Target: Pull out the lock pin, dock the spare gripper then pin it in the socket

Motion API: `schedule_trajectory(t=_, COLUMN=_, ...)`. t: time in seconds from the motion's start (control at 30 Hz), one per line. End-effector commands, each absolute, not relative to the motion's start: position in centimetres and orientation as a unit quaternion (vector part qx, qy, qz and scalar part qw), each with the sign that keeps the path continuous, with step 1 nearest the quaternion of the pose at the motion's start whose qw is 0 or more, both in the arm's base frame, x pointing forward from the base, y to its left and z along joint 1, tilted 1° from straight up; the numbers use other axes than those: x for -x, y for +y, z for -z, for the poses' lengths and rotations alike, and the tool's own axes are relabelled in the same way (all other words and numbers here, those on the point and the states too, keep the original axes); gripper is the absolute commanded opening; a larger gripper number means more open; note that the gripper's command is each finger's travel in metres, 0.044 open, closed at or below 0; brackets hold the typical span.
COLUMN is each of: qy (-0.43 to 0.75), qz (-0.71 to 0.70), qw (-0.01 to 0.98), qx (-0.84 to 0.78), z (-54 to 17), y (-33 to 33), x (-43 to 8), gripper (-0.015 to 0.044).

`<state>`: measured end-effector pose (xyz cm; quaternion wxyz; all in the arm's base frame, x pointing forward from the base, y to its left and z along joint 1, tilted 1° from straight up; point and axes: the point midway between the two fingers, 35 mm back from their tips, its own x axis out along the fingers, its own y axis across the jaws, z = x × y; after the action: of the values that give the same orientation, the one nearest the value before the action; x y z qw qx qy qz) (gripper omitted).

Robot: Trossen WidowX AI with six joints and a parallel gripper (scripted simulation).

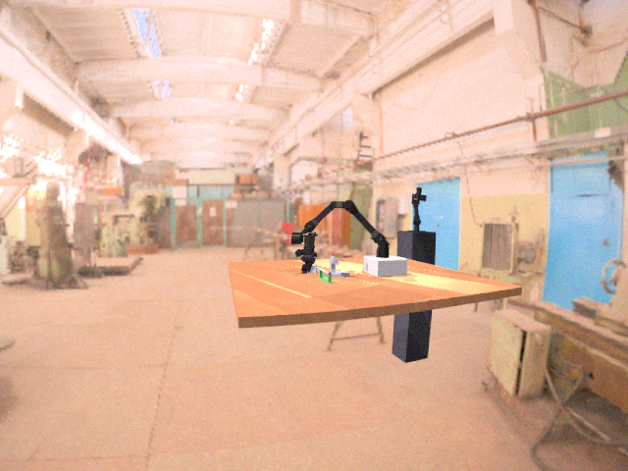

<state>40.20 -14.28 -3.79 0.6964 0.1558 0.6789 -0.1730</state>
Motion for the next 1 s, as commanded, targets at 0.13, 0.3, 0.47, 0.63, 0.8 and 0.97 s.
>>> schedule_trajectory(t=0.13, qy=0.679, qz=0.172, qw=0.696, qx=-0.154, z=2.8, y=-14.3, x=-40.2, gripper=0.0078)
schedule_trajectory(t=0.3, qy=0.679, qz=0.172, qw=0.696, qx=-0.154, z=-0.2, y=-14.2, x=-40.2, gripper=0.0000)
schedule_trajectory(t=0.47, qy=0.679, qz=0.172, qw=0.696, qx=-0.154, z=-1.2, y=-14.1, x=-40.1, gripper=0.0000)
schedule_trajectory(t=0.63, qy=0.674, qz=0.193, qw=0.690, qx=-0.177, z=-0.6, y=-14.1, x=-40.0, gripper=0.0000)
schedule_trajectory(t=0.8, qy=0.661, qz=0.235, qw=0.678, qx=-0.219, z=-0.6, y=-14.1, x=-39.9, gripper=0.0000)
schedule_trajectory(t=0.97, qy=0.645, qz=0.275, qw=0.663, qx=-0.261, z=-0.7, y=-14.0, x=-39.8, gripper=0.0000)
